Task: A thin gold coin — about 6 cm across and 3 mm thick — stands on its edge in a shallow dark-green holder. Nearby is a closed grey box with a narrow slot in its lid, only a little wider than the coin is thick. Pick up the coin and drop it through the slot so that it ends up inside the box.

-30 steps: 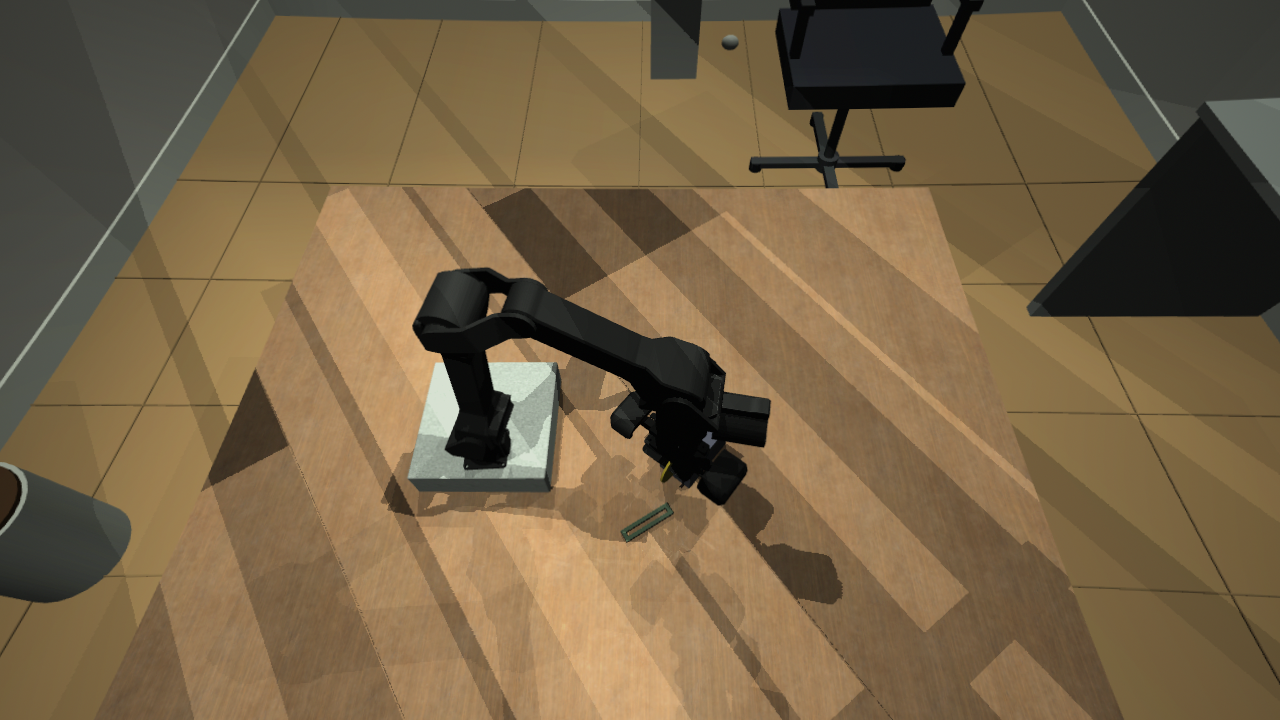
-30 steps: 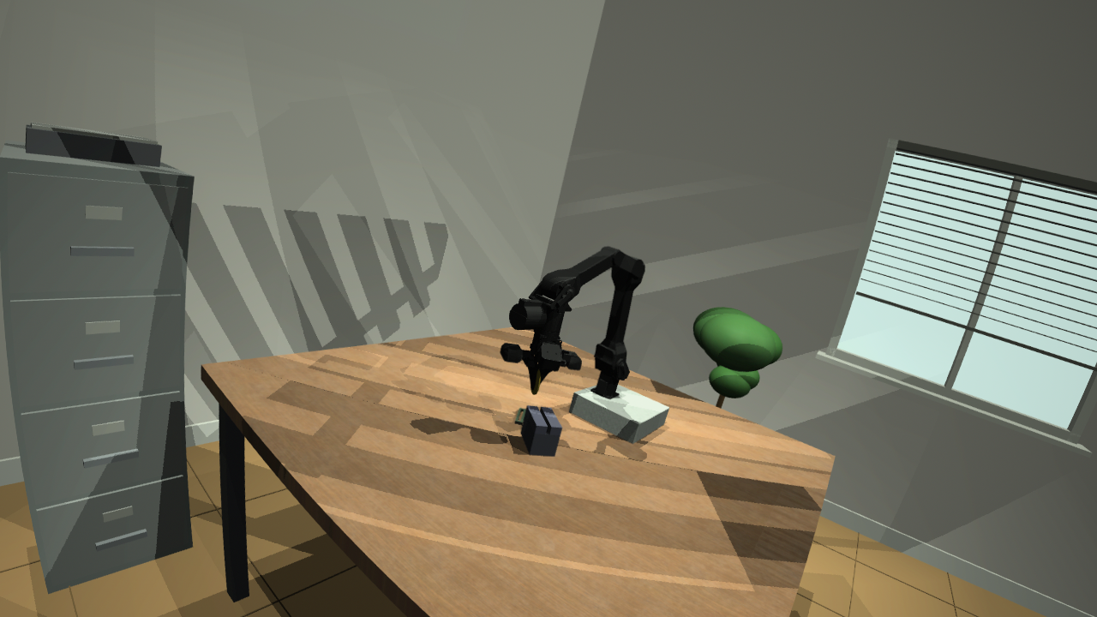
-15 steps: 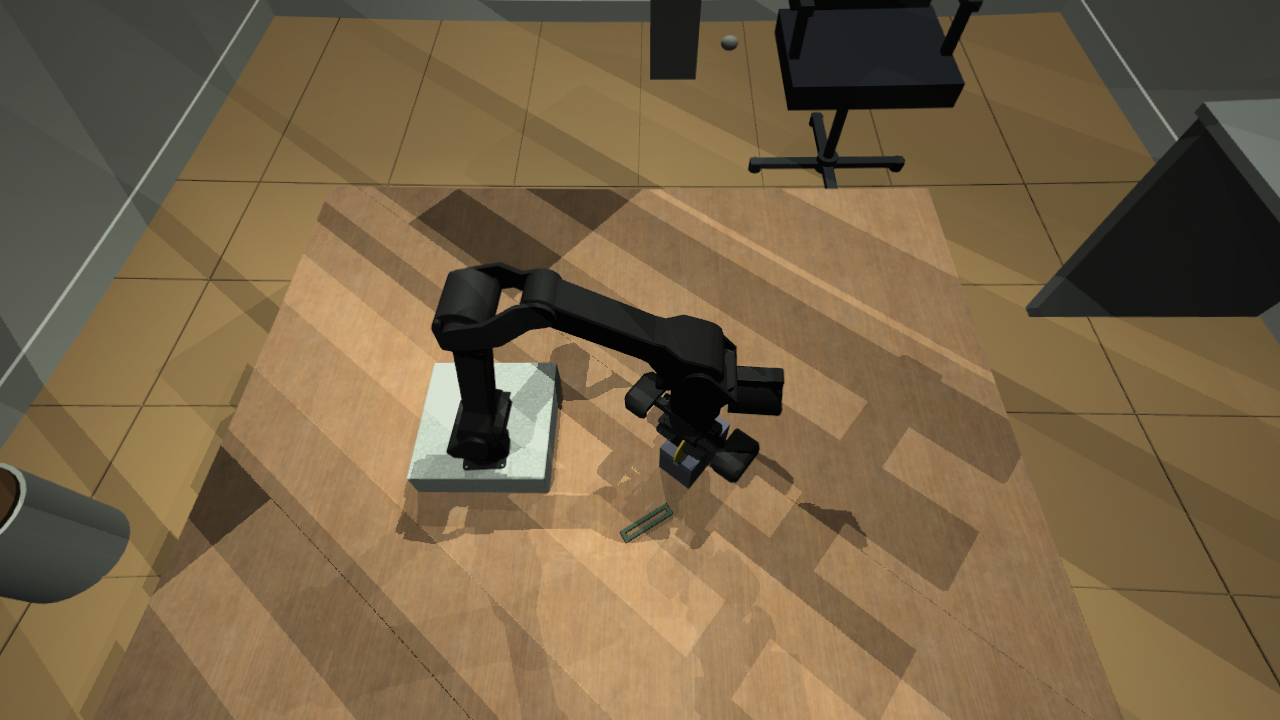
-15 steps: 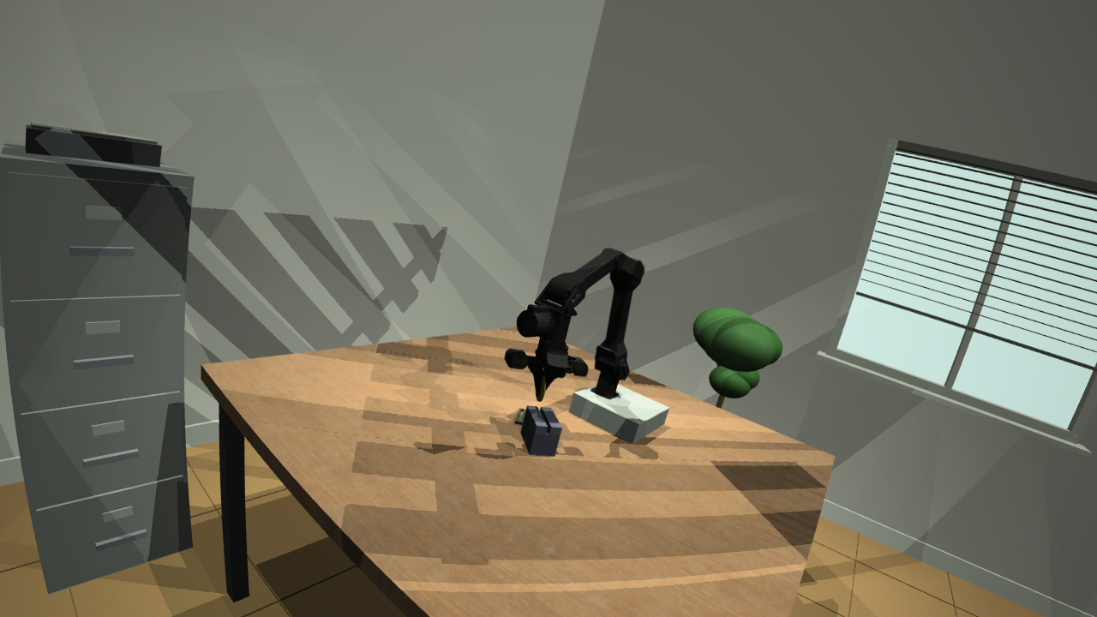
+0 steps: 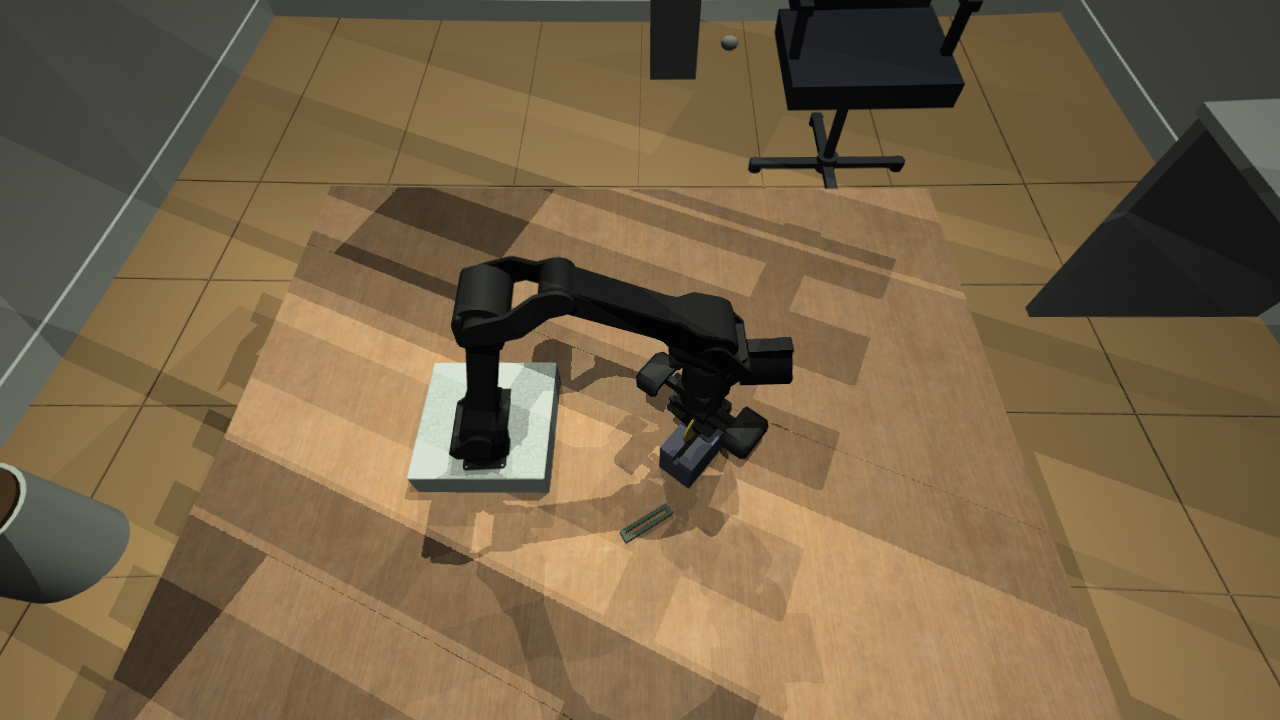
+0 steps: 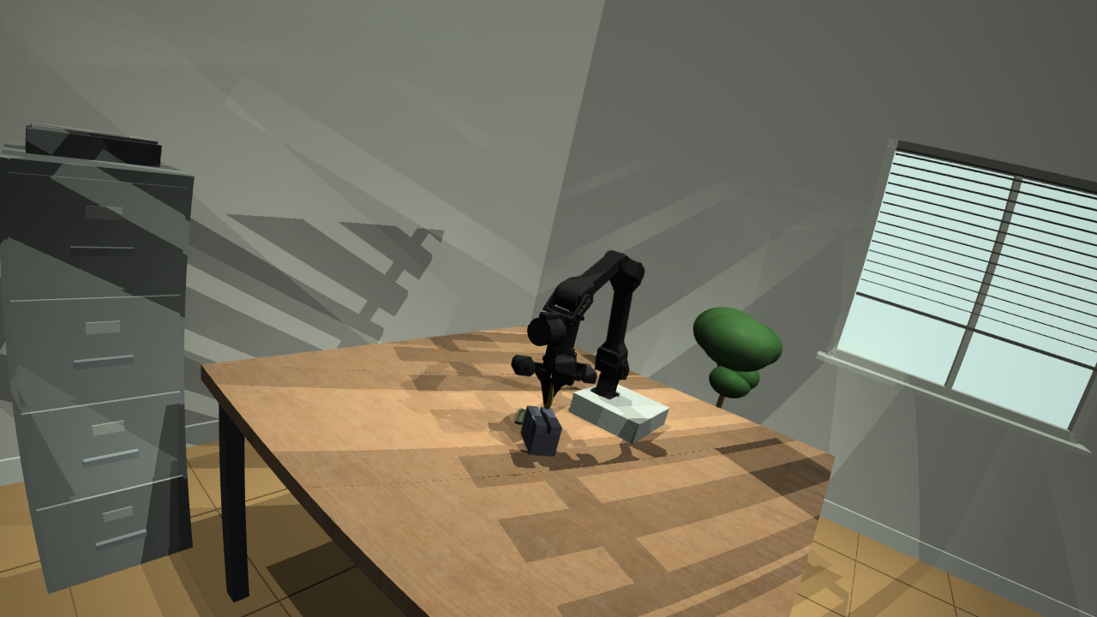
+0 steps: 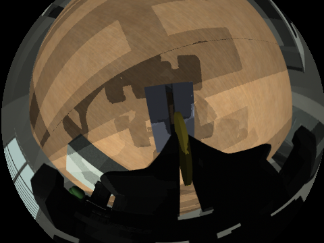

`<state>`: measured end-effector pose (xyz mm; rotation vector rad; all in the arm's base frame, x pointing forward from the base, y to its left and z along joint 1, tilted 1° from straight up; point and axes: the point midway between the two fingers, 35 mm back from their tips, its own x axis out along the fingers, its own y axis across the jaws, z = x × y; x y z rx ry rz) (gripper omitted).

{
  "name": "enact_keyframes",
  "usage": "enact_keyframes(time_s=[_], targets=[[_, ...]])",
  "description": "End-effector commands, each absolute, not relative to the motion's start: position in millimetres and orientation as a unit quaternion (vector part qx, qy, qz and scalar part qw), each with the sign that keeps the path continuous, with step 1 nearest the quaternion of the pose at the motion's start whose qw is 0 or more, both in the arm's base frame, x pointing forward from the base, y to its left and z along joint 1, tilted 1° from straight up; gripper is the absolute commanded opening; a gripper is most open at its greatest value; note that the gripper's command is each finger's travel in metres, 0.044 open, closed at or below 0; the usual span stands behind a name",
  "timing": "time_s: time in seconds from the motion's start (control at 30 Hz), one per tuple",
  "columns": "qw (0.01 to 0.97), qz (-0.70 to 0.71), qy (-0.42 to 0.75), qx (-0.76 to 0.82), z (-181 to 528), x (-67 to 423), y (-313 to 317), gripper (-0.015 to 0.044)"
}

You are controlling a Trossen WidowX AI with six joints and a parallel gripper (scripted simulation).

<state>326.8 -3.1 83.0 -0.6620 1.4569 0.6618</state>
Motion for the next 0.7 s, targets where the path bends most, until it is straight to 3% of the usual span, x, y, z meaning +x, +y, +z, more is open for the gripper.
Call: enact_keyframes(time_s=[0.0,0.67], targets=[[0.649,0.291,0.641,-0.289,83.2,327.3,-1.9,0.0],[0.649,0.288,0.642,-0.288,83.5,329.0,0.7,0.0]])
